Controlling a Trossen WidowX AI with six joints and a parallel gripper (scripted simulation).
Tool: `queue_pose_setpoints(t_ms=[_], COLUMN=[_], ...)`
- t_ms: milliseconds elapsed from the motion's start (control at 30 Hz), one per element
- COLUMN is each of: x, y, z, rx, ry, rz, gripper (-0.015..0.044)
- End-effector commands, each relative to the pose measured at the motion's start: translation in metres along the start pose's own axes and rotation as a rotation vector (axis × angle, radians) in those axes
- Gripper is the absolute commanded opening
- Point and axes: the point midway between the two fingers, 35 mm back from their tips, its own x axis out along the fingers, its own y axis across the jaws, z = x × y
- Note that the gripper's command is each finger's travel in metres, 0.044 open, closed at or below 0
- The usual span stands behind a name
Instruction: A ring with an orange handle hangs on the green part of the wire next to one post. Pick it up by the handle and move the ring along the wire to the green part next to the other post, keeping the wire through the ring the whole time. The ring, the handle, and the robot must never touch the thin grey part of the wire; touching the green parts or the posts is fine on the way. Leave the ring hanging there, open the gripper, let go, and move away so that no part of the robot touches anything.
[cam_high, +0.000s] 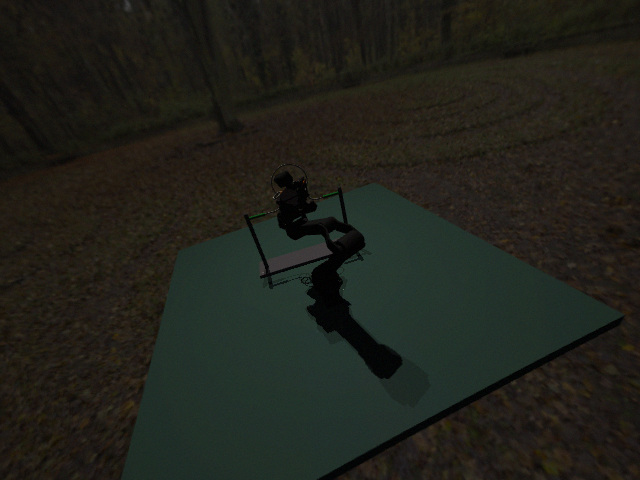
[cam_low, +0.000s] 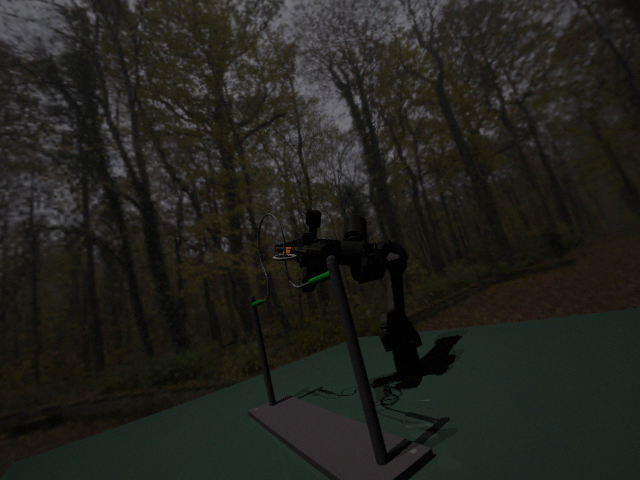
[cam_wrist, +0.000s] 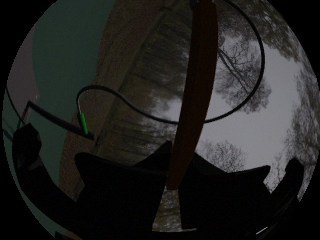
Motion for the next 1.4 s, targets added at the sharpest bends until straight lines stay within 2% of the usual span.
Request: queue_pose_setpoints(t_ms=[0, 333, 1167, 1367], x=[0.0, -0.003, -0.026, -0.031], y=[0.005, 0.026, 0.094, 0.114], z=[-0.002, -0.002, 0.018, 0.033], rx=[0.015, 0.107, 0.504, 0.657], ry=[0.004, 0.016, 0.064, 0.018], rz=[0.002, 0.075, 0.394, 0.474], gripper=[-0.015, -0.015, -0.015, -0.015])
